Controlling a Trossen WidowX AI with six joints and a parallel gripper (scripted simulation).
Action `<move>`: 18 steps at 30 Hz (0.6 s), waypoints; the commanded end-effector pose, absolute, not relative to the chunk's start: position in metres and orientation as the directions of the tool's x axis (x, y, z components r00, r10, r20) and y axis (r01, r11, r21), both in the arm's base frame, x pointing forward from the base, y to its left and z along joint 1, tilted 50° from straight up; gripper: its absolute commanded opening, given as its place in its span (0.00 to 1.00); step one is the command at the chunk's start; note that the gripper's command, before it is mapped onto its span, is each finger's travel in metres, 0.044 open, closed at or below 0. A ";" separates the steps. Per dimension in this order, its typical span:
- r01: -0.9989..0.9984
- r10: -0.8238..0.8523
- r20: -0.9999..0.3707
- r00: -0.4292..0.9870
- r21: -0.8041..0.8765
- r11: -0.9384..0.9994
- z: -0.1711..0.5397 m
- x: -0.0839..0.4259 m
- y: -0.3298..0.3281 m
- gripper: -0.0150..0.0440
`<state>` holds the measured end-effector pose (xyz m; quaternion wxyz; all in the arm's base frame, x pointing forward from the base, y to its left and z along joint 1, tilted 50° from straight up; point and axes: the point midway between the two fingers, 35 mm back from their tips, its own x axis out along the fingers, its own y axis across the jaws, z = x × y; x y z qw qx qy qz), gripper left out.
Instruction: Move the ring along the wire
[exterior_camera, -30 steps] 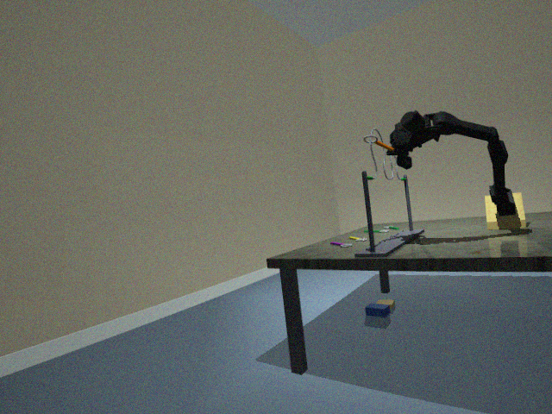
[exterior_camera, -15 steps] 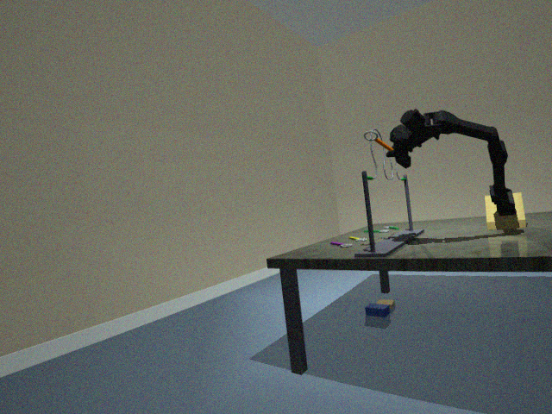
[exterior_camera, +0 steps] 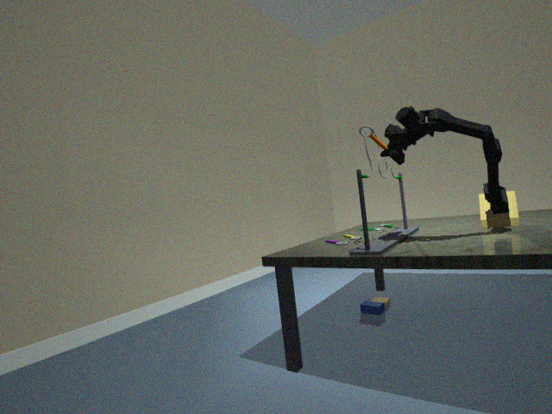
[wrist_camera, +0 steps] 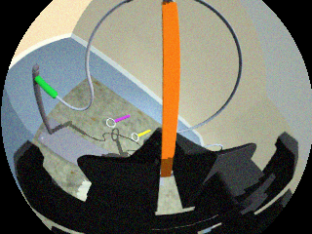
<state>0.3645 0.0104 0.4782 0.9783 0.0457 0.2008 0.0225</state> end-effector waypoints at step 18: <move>-0.047 0.180 -0.350 0.919 0.355 0.934 0.478 0.366 0.019 0.00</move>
